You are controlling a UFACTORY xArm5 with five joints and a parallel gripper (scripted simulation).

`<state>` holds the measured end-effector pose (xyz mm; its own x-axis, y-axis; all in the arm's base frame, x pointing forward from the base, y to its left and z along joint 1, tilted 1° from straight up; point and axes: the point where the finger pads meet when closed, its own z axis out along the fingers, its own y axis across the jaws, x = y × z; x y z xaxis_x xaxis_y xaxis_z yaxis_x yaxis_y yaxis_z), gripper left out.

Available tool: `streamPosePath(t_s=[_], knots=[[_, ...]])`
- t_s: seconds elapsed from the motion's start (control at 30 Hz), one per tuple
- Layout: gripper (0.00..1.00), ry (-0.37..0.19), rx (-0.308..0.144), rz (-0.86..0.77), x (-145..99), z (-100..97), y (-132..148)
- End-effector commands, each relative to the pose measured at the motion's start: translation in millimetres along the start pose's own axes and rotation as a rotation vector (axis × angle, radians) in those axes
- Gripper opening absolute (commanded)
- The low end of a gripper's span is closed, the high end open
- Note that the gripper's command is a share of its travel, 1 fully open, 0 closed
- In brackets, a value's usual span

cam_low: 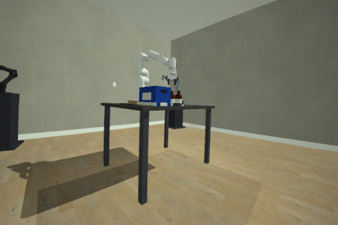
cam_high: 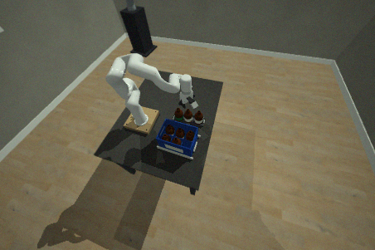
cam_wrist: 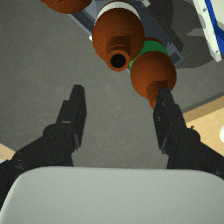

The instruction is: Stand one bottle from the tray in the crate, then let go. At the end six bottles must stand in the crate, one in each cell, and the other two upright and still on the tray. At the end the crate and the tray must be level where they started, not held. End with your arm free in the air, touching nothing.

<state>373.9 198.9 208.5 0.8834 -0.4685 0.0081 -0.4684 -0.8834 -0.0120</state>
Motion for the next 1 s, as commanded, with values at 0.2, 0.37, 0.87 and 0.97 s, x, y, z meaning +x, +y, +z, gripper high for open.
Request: streamPosePath(t_s=[0.2, 0.37, 0.87, 0.97], knots=[[0.65, 0.002, 0.003, 0.000, 1.1, 5.7, -0.9], [0.65, 0.002, 0.003, 0.000, 1.4, 11.7, -1.1], [0.65, 0.002, 0.003, 0.000, 2.2, 29.5, -1.7], [0.65, 0.002, 0.003, 0.000, 2.4, 33.1, -1.8]])
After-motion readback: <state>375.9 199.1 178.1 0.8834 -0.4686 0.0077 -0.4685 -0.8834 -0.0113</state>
